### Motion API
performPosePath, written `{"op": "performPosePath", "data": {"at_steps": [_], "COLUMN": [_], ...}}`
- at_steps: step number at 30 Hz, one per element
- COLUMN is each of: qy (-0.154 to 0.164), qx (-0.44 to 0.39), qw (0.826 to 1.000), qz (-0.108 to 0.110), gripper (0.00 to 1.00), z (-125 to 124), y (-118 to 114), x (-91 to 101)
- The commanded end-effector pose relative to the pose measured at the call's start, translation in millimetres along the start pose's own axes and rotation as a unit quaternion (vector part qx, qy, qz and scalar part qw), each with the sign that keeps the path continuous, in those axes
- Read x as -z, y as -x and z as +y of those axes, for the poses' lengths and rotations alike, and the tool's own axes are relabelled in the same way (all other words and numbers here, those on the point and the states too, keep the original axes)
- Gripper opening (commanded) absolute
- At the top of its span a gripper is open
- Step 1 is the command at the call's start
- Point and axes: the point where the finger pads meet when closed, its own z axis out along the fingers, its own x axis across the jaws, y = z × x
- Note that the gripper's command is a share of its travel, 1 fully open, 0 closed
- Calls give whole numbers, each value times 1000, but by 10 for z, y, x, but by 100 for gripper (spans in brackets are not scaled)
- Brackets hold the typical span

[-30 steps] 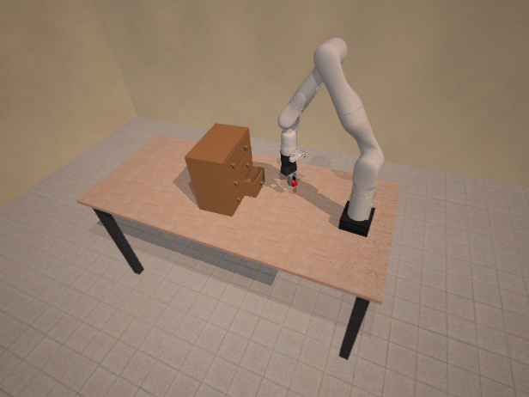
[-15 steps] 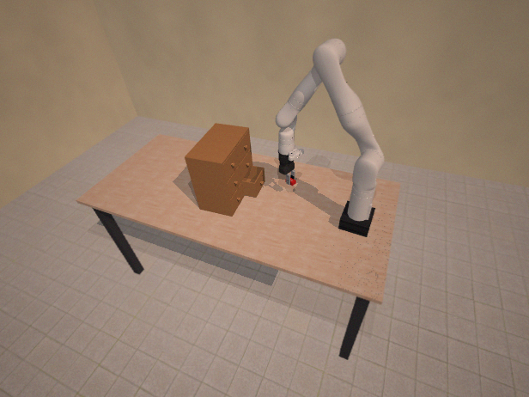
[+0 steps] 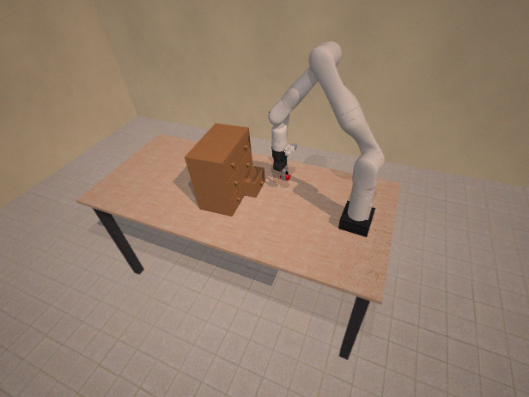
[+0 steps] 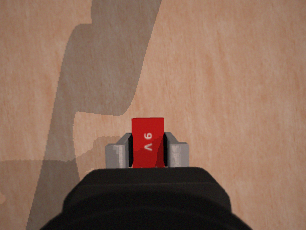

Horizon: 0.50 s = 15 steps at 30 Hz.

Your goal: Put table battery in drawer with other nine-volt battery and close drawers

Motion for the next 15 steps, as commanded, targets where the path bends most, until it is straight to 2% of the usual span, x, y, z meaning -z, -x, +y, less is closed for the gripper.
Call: {"op": "performPosePath", "data": {"at_steps": [1,8,15], "qy": [0,0,0], "qx": [16,67,84], "qw": [1000,998,996], "qz": [2,2,2], "gripper": [51,51,51], "z": [99,255,304], "y": [55,123,144], "x": [-21,-21,-21]}}
